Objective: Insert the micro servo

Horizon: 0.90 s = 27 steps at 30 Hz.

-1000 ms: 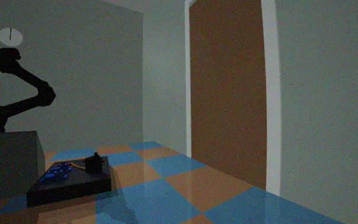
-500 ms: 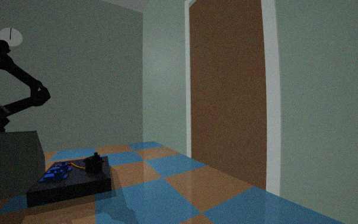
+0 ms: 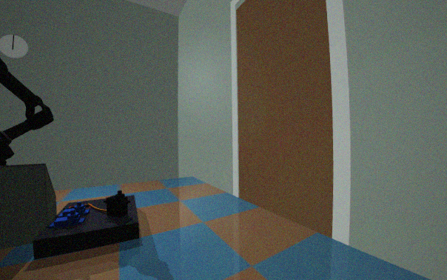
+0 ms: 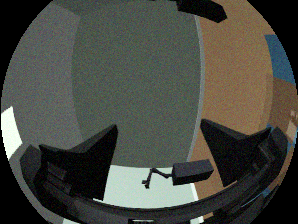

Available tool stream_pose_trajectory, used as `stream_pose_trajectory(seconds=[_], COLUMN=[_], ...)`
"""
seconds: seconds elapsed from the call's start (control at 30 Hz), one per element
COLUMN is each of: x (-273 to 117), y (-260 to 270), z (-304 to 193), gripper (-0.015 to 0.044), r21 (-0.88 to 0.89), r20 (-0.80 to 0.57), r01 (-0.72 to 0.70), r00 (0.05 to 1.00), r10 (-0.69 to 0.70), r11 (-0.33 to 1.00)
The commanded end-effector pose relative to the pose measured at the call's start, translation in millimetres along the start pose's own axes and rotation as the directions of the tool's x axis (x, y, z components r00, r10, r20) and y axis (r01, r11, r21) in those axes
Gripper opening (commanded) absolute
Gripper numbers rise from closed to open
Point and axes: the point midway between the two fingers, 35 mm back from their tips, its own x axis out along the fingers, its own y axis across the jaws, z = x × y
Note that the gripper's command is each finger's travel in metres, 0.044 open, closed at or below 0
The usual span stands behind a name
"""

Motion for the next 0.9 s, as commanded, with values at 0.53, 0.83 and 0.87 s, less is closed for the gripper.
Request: stream_pose_trajectory(seconds=[0.53, 0.83, 0.87], x=[-61, -96, -99], y=[64, 75, 76], z=[-147, -189, -192], gripper=[0.0440, 0.0440, 0.0440], r21=[-0.161, -0.181, -0.182], r20=[-0.454, -0.580, -0.589], r01=[-0.346, -0.462, -0.472], r00=[0.858, 0.763, 0.755], r10=[0.242, 0.285, 0.289], r11=[0.924, 0.868, 0.862])
